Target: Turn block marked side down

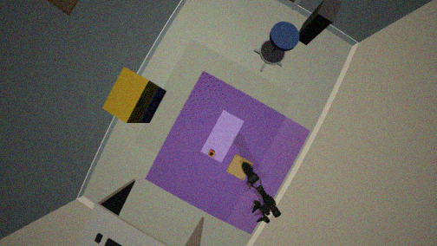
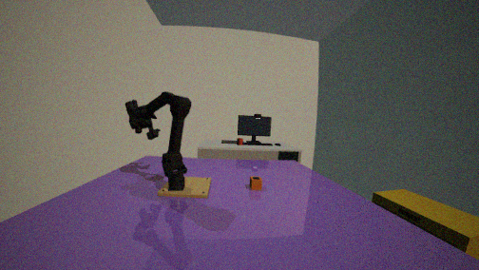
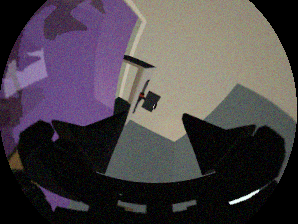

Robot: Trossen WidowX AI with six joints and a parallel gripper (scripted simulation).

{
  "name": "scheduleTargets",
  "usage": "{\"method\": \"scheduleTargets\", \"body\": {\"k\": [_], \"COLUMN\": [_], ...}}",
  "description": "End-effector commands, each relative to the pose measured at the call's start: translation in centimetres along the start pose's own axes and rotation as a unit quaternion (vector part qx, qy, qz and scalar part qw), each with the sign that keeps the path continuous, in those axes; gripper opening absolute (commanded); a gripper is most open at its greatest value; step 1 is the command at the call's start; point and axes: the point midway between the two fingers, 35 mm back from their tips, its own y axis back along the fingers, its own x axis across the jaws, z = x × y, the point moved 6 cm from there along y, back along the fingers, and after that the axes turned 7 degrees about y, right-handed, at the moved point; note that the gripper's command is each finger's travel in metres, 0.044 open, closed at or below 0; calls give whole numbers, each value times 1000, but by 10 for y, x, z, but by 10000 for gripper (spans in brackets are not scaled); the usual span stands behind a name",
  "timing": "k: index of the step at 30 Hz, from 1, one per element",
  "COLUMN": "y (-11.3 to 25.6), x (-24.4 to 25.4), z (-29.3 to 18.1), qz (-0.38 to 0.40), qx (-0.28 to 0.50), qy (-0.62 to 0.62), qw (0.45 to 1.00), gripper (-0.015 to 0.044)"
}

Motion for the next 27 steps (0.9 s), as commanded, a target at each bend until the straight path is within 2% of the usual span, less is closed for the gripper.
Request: {"method": "scheduleTargets", "body": {"k": [1, 2, 11, 17, 22, 27], "y": [-2, -7, -117, -164, -194, -211], "x": [1, 3, 39, 77, 112, 158], "z": [-1, -4, -62, -115, -165, -227], "qz": [2, 8, 149, 230, 294, 350], "qx": [-1, -2, 68, 124, 183, 262], "qy": [1, 5, -93, -168, -256, -363], "qw": [1000, 1000, 982, 951, 902, 823], "gripper": [426, 440, 440, 440, 440, 440]}}
